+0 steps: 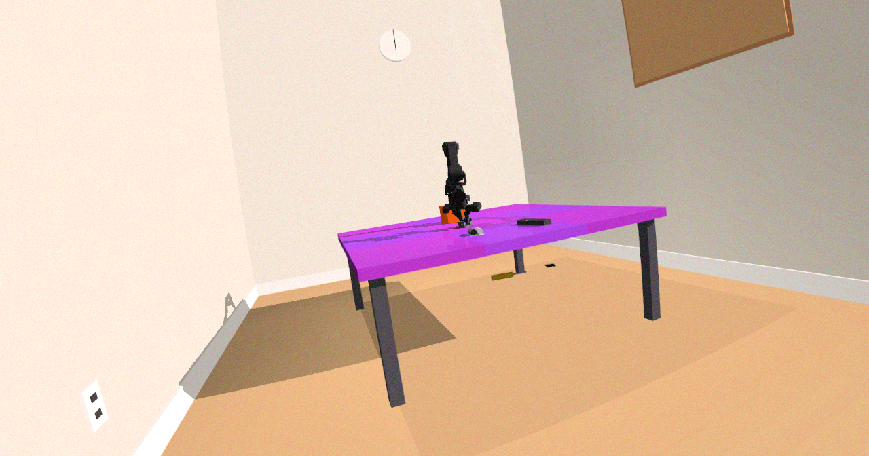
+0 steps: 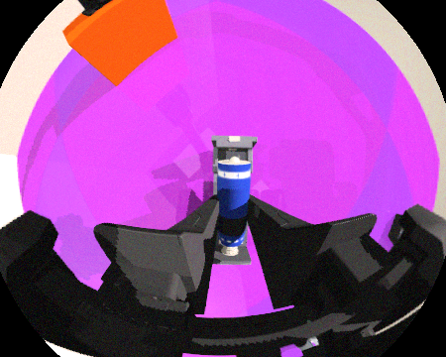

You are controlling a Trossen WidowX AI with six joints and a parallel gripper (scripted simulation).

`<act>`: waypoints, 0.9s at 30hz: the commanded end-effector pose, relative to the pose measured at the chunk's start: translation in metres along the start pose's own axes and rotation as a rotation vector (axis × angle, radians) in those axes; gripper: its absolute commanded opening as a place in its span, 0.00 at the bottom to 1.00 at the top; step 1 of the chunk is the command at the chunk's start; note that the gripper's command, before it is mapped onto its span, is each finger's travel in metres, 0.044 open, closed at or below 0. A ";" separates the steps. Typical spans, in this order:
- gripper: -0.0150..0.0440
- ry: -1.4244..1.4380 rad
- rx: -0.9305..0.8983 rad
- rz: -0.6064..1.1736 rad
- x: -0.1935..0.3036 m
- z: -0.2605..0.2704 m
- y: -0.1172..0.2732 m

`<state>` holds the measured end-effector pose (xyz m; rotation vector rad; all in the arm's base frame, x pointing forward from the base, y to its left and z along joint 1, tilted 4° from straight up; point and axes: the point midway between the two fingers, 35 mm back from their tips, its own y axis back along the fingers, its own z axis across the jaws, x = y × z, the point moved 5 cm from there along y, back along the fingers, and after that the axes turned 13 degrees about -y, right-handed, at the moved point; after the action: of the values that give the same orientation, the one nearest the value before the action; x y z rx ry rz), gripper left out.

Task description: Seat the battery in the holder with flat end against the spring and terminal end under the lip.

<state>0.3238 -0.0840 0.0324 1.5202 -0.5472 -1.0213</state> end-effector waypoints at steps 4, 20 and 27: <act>0.38 -0.003 0.010 0.058 0.001 0.000 -0.002; 0.38 -0.010 0.026 0.144 -0.005 0.000 -0.005; 0.38 -0.016 0.035 0.181 -0.008 0.001 -0.007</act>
<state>0.3162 -0.0746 0.0288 1.4774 -0.6718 -0.9103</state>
